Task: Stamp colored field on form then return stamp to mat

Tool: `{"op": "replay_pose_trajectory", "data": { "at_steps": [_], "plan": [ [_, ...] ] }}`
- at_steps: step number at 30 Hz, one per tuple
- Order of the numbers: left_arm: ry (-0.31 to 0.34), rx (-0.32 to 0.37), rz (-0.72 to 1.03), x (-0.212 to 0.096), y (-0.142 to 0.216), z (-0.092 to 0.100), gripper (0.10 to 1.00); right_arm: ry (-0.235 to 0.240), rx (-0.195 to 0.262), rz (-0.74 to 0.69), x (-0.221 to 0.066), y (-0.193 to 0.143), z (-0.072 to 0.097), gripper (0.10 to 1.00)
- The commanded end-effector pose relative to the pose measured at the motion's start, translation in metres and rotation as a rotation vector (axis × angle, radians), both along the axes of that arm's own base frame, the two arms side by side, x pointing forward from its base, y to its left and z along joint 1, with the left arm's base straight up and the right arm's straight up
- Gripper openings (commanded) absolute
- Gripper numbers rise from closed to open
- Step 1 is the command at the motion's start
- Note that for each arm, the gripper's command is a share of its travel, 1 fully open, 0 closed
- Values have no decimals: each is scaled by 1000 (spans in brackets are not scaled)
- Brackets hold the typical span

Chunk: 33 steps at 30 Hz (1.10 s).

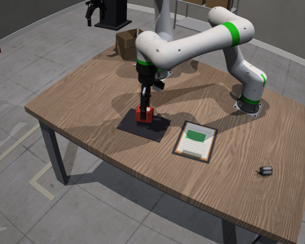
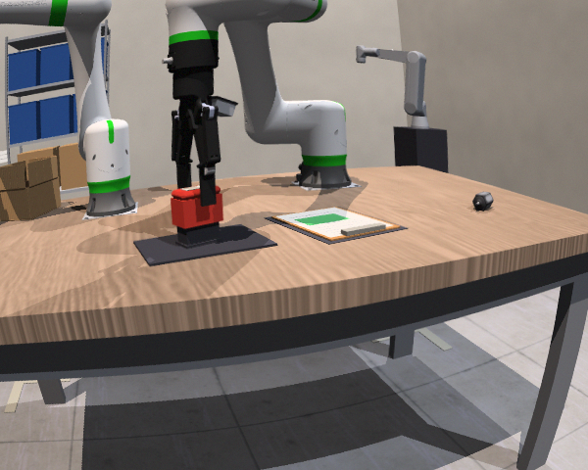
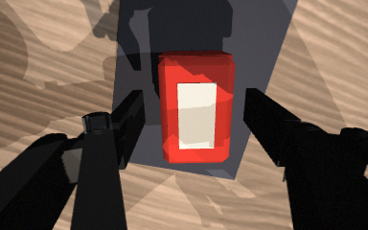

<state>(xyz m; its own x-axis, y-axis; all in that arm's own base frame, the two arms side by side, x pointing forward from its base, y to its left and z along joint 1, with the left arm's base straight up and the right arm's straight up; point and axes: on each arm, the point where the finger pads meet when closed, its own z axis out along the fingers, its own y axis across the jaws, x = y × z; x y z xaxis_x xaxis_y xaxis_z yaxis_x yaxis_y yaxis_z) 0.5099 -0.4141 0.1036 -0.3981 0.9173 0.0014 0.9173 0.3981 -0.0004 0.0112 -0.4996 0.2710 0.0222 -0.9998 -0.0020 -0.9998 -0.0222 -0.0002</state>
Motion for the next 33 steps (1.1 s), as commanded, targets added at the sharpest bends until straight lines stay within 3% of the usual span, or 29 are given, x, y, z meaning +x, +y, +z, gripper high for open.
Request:
{"op": "replay_pose_trajectory", "data": {
  "at_steps": [1,8,24,25,33],
  "plan": [
    [-2,-3,0,1,-1,-14,589,0,-2,0,0,0,1,1000],
    [-2,-3,0,1,-1,-32,589,0,-2,0,0,0,1,1000],
    [-2,-3,0,1,-1,-34,589,0,-2,0,0,0,1,1000],
    [-2,-3,0,1,-1,-34,283,0,-2,0,0,0,1,1000],
    [-2,-3,0,1,-1,-34,283,0,-2,0,0,0,1,1000]
  ]
}}
